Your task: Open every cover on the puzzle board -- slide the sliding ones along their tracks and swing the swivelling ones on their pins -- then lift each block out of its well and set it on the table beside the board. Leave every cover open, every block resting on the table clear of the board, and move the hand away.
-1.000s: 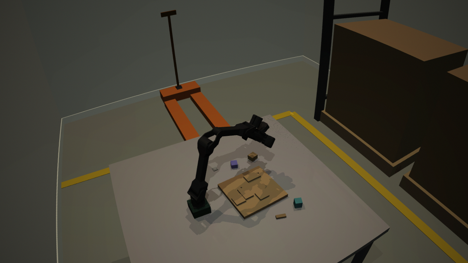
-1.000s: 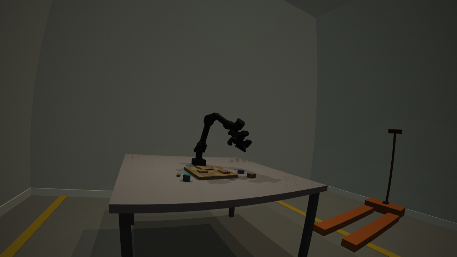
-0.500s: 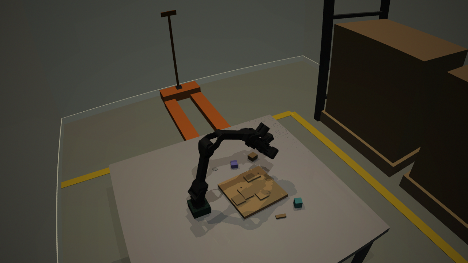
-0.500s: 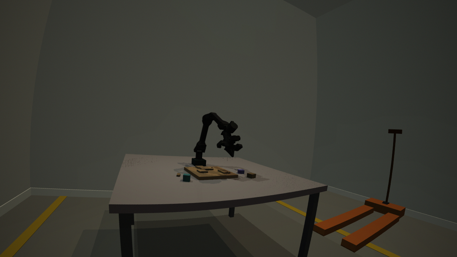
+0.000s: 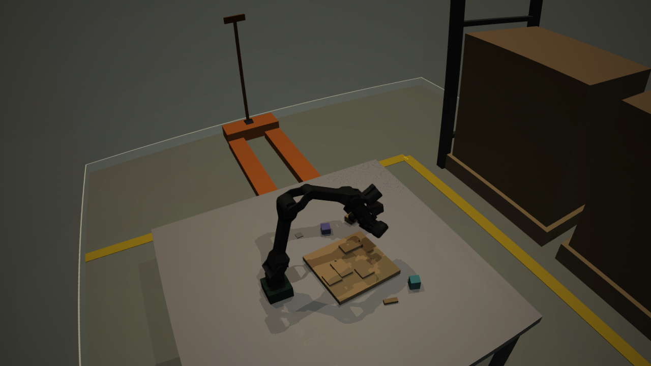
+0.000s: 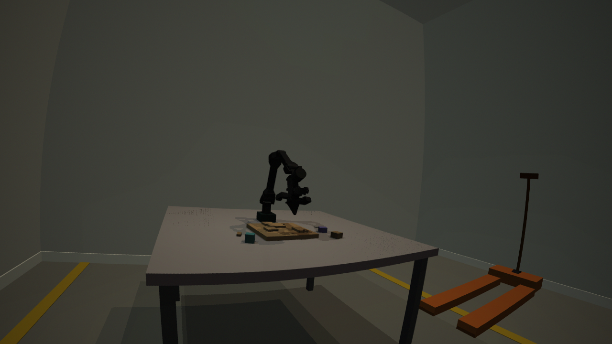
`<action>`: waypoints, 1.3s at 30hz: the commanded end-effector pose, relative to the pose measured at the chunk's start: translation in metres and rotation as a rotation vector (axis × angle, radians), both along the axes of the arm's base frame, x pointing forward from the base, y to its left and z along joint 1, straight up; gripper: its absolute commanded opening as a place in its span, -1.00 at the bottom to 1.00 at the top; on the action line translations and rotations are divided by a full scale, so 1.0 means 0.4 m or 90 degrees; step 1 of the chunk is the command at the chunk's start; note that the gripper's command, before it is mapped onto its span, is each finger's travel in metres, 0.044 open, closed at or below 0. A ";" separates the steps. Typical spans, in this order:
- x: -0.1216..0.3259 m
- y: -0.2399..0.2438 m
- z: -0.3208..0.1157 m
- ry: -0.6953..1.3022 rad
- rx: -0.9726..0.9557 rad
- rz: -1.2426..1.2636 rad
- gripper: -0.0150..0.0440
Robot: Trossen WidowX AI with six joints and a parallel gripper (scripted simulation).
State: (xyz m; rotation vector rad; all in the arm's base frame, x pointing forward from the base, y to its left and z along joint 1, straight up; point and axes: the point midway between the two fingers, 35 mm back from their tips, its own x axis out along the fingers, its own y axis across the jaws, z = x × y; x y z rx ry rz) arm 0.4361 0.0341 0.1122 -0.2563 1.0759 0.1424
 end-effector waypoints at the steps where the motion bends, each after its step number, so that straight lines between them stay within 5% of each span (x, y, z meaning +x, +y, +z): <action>1: -0.037 -0.044 -0.020 0.040 -0.005 -0.007 -0.49; 27: -0.300 -0.251 -0.103 0.289 0.023 -0.072 -0.49; 39: -0.307 -0.255 -0.104 0.295 0.025 -0.073 -0.49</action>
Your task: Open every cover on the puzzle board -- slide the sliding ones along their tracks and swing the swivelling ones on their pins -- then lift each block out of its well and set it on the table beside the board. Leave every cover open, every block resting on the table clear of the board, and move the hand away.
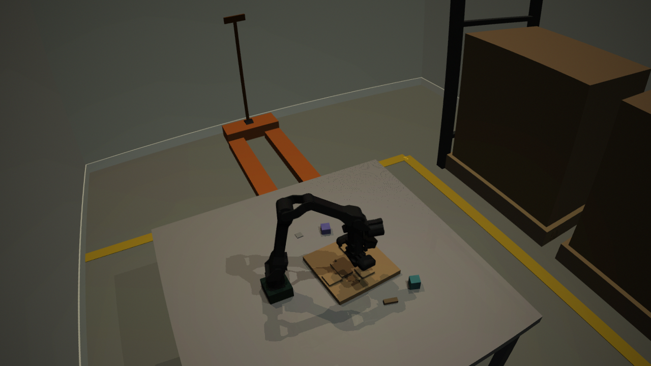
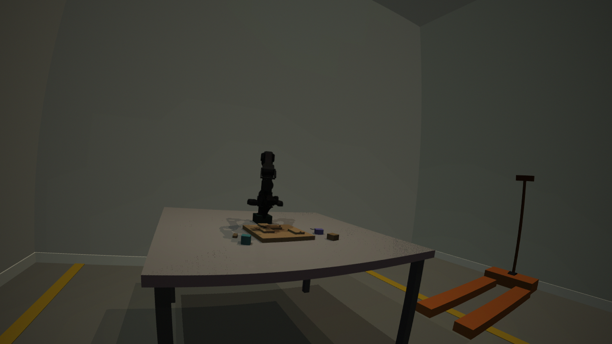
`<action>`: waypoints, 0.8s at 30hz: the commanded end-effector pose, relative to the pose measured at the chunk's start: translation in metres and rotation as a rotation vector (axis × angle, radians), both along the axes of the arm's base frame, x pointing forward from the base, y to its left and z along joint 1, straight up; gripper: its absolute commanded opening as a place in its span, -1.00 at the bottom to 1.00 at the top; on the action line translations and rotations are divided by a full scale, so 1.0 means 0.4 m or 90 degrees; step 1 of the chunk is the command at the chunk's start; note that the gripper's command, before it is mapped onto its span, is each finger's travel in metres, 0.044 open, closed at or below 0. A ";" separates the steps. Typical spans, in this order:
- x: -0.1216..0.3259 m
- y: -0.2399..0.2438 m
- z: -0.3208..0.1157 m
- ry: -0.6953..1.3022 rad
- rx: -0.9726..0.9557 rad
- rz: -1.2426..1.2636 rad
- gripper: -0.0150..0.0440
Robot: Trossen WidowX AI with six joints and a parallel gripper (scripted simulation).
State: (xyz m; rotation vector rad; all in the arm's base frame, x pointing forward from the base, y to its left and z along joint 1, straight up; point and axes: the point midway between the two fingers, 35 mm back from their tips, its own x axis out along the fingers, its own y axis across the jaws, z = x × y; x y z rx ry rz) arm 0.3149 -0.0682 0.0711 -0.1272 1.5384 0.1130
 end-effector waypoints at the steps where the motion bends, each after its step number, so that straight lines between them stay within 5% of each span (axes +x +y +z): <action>1: -0.004 0.001 -0.001 0.003 0.004 0.004 -0.49; 24: -0.003 0.001 -0.015 0.003 0.004 0.004 -0.49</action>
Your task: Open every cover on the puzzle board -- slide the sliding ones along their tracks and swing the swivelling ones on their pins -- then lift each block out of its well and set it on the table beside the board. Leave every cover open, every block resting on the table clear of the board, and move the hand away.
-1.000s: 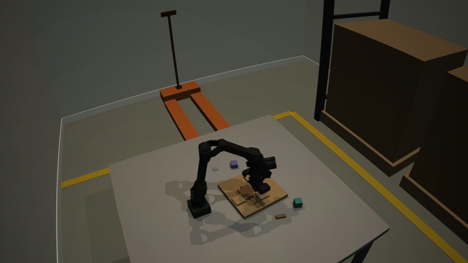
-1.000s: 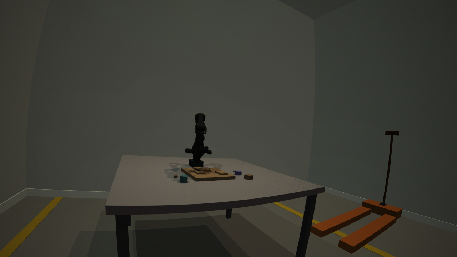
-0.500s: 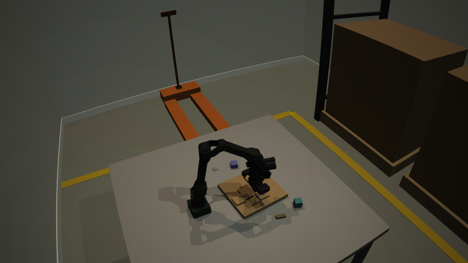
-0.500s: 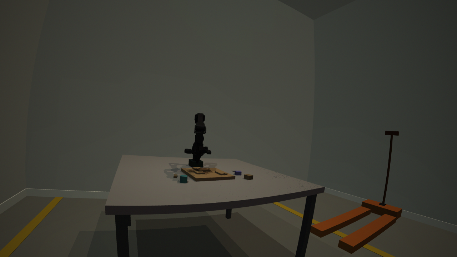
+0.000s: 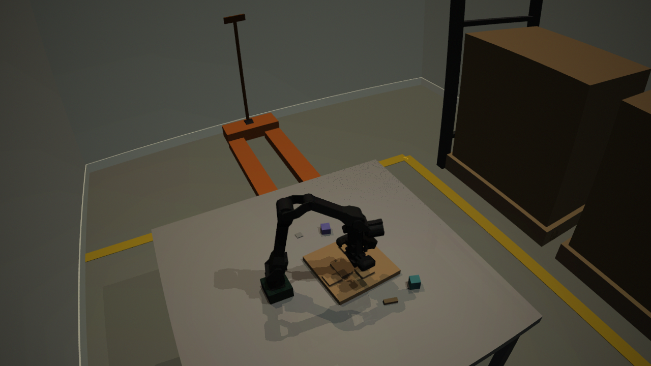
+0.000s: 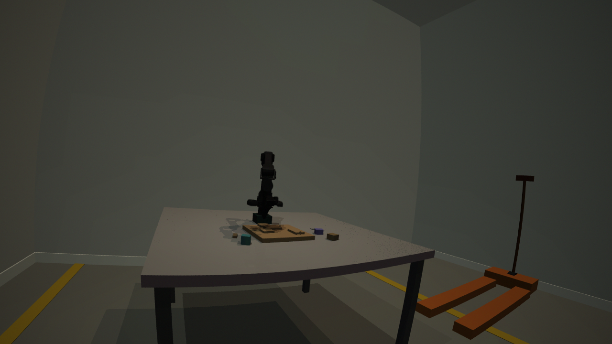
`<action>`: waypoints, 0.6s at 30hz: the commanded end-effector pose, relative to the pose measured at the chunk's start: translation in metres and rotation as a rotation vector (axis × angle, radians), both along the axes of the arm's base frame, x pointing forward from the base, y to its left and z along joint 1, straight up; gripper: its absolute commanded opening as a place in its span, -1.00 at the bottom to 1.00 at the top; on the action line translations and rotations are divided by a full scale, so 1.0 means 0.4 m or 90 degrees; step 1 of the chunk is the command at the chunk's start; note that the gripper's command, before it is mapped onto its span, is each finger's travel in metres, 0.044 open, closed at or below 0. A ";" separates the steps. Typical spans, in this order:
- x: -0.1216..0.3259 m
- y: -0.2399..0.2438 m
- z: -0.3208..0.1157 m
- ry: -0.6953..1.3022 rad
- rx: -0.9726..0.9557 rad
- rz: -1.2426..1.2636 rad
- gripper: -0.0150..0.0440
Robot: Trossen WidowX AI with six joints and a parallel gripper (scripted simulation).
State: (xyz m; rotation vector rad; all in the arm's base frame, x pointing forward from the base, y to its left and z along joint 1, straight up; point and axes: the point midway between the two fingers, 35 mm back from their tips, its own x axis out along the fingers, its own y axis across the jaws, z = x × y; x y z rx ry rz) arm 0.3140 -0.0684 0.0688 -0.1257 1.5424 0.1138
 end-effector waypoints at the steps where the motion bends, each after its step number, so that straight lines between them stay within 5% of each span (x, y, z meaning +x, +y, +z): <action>1: -0.001 0.002 -0.011 0.001 0.003 0.004 -0.49; 18: 0.002 0.002 -0.054 0.001 0.003 0.004 -0.49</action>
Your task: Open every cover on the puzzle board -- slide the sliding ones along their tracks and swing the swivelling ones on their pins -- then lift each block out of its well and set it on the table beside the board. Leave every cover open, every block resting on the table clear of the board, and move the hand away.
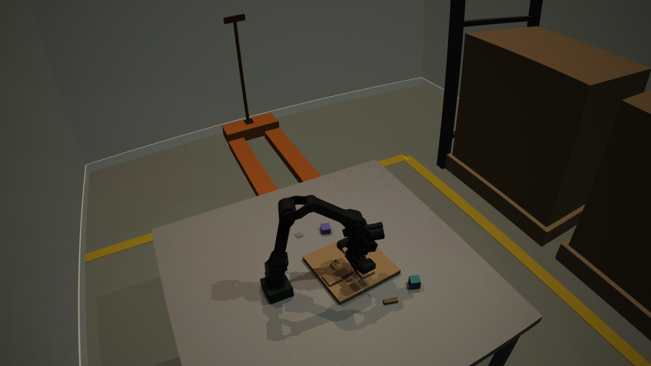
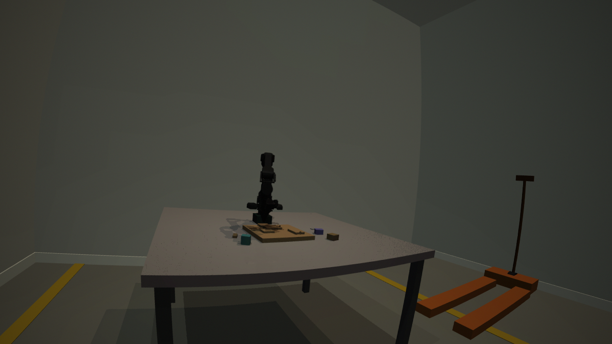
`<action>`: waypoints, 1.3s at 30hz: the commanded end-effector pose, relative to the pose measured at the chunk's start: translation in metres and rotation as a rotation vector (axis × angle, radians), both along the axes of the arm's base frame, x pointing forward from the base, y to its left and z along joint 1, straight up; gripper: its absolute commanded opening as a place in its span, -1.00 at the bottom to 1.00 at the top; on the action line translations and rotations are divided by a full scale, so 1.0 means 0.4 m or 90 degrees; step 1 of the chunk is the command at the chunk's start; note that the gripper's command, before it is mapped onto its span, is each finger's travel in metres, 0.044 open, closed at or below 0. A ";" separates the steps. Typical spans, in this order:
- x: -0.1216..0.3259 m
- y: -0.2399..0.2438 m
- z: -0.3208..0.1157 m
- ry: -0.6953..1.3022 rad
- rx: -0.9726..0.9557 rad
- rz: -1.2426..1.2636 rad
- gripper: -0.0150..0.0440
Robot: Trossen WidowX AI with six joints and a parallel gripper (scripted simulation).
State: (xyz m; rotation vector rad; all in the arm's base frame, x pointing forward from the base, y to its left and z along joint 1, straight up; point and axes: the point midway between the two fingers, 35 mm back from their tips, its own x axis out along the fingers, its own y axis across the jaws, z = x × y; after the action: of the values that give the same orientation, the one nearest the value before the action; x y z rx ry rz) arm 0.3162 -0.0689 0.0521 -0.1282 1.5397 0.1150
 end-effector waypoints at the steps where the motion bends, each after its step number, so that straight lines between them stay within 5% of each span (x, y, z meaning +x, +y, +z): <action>1: -0.003 0.003 -0.015 0.002 0.003 0.002 -0.49; 39: -0.004 0.005 -0.100 0.002 0.003 0.002 -0.49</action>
State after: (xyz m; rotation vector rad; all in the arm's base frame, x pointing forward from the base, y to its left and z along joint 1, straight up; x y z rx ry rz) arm 0.3152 -0.0680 0.0143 -0.1334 1.5415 0.1211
